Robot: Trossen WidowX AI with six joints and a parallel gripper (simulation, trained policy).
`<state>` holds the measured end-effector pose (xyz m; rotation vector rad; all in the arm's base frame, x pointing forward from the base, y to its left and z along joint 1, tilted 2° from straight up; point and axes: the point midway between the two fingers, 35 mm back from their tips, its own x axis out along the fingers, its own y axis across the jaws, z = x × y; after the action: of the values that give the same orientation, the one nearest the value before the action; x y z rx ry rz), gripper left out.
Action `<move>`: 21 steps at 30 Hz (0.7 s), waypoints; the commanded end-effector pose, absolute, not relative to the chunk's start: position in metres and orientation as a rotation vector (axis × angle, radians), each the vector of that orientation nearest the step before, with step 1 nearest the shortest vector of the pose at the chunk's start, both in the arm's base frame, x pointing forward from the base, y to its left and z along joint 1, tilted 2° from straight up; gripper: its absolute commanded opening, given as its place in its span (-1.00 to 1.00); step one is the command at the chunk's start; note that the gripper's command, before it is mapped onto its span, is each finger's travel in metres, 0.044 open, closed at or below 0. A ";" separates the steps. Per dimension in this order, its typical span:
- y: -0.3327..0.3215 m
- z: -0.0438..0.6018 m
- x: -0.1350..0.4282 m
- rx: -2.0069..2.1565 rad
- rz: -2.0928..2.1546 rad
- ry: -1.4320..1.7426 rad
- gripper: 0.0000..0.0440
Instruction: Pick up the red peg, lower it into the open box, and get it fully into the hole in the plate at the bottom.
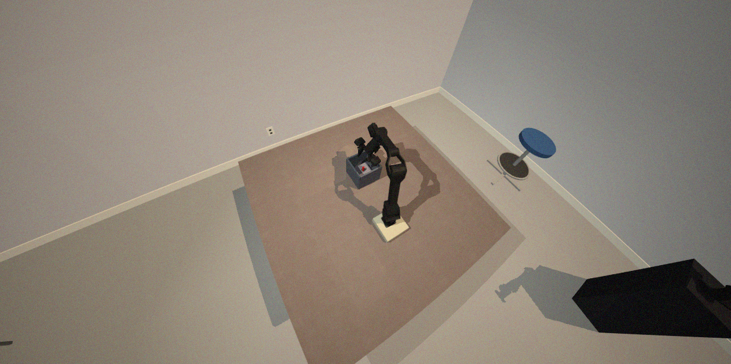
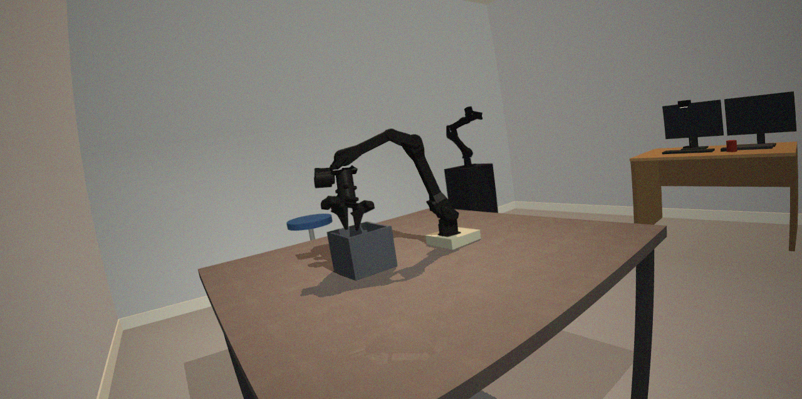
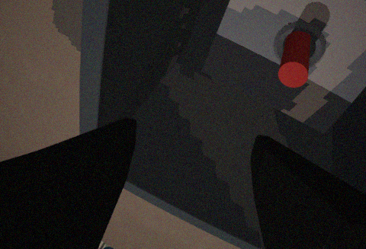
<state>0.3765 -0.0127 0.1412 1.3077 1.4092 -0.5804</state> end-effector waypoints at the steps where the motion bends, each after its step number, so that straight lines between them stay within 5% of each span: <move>1: -0.016 0.148 0.380 1.334 -0.549 1.409 0.01; 21: -0.033 0.154 0.405 1.344 -0.434 1.392 -0.01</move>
<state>0.4004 -0.0302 0.1566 1.3463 1.3916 -0.4509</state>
